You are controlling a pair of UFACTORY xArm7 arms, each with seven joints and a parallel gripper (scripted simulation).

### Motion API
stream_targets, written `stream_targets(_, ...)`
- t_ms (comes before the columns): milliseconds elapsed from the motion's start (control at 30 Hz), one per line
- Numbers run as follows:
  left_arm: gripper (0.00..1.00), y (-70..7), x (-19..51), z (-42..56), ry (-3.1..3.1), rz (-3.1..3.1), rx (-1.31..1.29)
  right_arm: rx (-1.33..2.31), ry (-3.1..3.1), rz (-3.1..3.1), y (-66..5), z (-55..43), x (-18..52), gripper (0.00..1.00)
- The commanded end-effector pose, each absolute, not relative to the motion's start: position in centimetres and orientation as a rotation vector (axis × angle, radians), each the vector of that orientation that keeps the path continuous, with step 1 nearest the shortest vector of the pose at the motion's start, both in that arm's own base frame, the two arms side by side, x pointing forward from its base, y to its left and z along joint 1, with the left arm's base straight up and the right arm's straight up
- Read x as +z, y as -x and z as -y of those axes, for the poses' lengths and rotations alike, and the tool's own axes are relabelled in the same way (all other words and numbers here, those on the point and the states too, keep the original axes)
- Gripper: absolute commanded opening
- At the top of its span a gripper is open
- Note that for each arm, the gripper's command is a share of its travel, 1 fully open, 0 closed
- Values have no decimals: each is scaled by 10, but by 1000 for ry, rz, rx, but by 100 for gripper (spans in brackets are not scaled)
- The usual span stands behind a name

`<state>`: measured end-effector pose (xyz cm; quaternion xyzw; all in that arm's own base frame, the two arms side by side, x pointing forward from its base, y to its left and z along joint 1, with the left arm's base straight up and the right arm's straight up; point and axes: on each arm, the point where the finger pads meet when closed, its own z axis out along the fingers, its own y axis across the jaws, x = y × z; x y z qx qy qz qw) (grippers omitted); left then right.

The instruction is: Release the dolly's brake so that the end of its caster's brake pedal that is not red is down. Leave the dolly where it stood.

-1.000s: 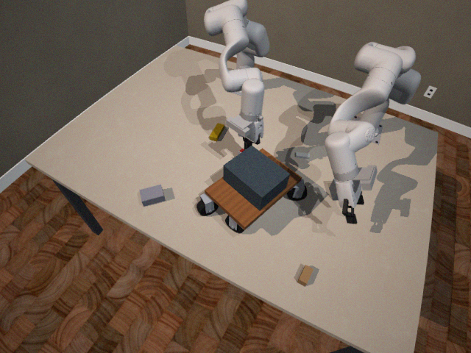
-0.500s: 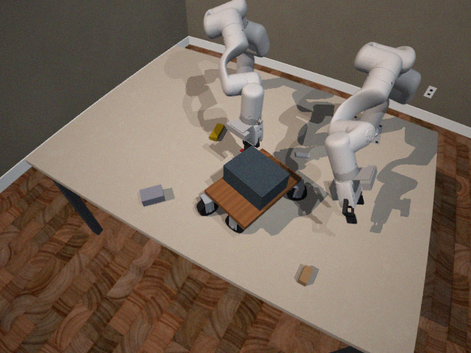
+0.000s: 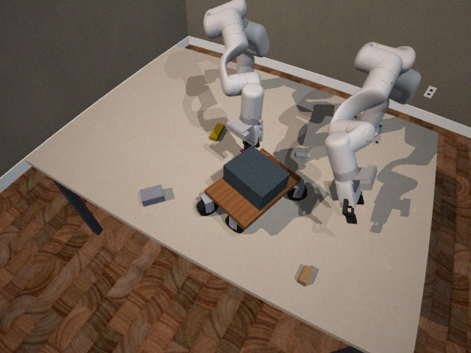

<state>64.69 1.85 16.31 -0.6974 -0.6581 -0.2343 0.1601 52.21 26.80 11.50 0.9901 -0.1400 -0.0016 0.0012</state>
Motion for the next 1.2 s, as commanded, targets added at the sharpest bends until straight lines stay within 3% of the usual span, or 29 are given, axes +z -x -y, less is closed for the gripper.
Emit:
stream_targets(0,100,-648,166,-18,1993,1884,-675,0,-3111,440,-523,-269,117,0)
stream_targets(1167,100,-648,166,-18,1993,1884,-675,0,-3111,440,-524,-269,111,0)
